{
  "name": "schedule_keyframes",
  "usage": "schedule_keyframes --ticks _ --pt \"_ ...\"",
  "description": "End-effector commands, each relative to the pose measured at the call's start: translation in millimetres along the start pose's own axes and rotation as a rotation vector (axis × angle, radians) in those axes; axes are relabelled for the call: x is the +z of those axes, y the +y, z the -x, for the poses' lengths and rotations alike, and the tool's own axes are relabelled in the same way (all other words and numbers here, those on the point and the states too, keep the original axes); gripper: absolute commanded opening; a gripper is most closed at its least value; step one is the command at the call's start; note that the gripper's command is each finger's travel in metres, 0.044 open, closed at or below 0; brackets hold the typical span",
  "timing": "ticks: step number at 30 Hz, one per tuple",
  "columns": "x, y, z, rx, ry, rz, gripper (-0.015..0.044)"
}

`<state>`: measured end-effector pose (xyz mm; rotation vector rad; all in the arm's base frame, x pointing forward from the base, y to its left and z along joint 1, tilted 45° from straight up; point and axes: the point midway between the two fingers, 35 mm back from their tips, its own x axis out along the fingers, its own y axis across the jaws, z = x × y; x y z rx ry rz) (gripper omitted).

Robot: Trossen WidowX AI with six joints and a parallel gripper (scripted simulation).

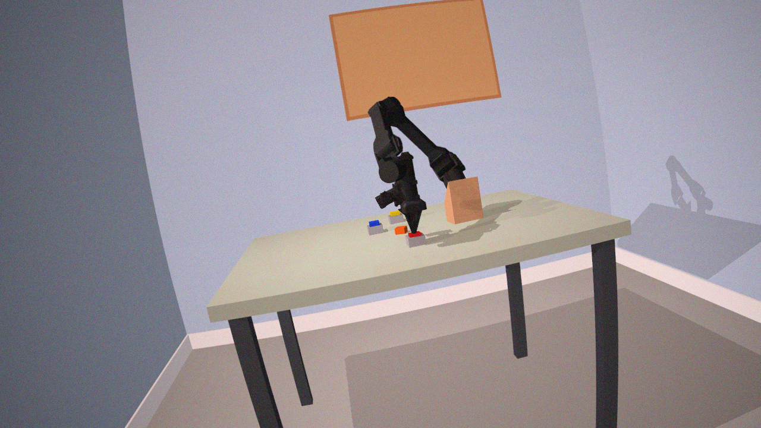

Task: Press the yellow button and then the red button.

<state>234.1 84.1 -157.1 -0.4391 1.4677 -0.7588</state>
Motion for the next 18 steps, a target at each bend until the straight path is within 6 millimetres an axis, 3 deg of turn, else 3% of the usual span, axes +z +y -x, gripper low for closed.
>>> schedule_keyframes --ticks 1,10,14,18 --pt "-1.2 -0.9 -2.2 -0.007 0.002 0.008 0.0020" --pt "-1.2 -0.9 -2.2 -0.007 0.002 0.008 0.0020" --pt "-1.0 -0.1 29.3 -0.005 0.002 0.008 0.0020" --pt "-1.2 -0.3 32.0 -0.006 0.002 0.008 0.0020"
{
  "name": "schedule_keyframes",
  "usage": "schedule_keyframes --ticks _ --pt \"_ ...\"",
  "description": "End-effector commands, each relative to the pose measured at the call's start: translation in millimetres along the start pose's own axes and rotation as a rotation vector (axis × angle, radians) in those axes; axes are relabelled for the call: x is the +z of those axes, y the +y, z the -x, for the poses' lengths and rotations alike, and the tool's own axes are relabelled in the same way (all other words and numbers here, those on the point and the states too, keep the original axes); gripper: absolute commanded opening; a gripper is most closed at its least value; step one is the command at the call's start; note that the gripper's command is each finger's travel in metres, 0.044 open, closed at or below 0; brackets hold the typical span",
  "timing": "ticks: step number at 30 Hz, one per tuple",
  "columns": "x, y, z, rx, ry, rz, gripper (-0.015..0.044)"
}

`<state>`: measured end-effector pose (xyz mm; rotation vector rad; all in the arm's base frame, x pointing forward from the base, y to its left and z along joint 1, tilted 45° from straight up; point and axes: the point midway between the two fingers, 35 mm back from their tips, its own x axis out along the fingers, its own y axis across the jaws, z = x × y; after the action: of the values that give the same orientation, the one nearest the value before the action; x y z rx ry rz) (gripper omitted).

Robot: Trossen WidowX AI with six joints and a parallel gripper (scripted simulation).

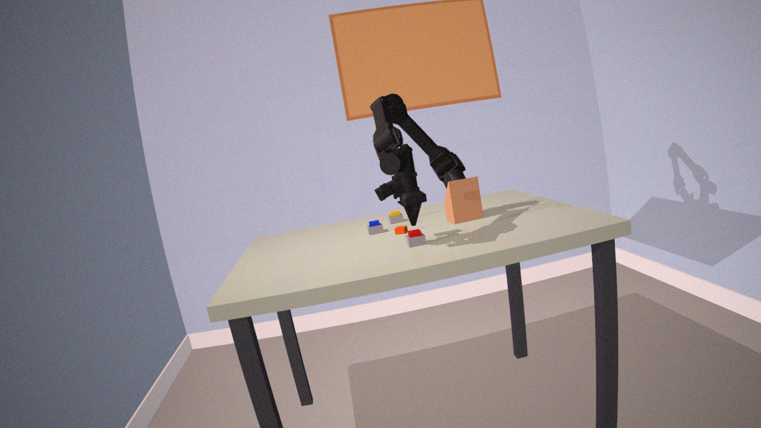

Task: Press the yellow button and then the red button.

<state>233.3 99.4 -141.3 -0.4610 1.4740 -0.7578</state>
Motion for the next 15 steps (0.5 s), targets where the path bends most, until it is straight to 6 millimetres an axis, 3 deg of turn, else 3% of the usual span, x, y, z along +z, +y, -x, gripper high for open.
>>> schedule_keyframes --ticks 1,3,9,14,15 --pt "1.0 -0.1 10.1 0.007 0.001 -0.008 0.0020" --pt "5.6 0.2 16.4 0.007 0.001 -0.008 0.0072" --pt "41.1 -6.1 70.2 0.008 0.001 -0.009 0.0230" --pt "42.1 -6.5 71.9 0.007 0.001 -0.009 0.0361" --pt "42.1 -6.5 71.9 0.007 0.001 -0.009 0.0361"
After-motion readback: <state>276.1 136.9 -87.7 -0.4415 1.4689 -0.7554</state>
